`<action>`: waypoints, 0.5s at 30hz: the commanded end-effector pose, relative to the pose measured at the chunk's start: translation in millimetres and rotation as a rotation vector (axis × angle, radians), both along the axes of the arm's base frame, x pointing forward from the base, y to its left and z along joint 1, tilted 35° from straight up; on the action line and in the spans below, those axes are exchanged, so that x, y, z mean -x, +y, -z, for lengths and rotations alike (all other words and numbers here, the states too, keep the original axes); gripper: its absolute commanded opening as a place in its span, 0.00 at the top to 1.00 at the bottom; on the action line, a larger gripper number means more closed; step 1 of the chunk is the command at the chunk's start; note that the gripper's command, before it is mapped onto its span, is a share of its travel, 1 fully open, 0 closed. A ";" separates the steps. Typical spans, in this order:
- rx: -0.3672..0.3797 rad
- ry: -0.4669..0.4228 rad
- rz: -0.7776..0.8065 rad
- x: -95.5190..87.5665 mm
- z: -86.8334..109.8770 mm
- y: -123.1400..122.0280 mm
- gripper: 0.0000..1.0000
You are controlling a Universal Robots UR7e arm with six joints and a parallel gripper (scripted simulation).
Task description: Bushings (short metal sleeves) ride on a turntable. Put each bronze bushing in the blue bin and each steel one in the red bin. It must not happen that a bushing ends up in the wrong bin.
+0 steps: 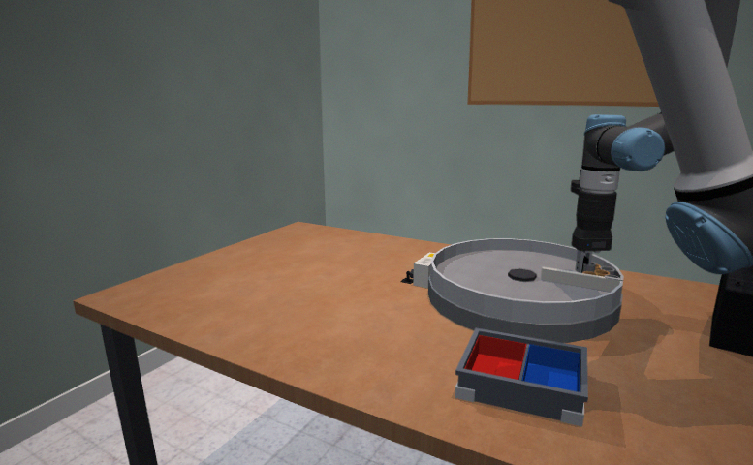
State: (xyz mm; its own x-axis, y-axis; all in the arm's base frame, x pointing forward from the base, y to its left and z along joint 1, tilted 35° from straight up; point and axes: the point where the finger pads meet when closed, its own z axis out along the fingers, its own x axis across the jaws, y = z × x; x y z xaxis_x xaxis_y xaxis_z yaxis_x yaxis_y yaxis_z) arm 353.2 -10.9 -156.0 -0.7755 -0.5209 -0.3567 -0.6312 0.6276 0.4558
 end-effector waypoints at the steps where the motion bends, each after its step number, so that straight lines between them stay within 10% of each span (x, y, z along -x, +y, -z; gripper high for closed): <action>1: 0.001 -0.001 0.000 -0.3 -0.6 -0.8 1.00; 15: 0.001 -0.001 0.000 -0.4 -3.2 -2.6 1.00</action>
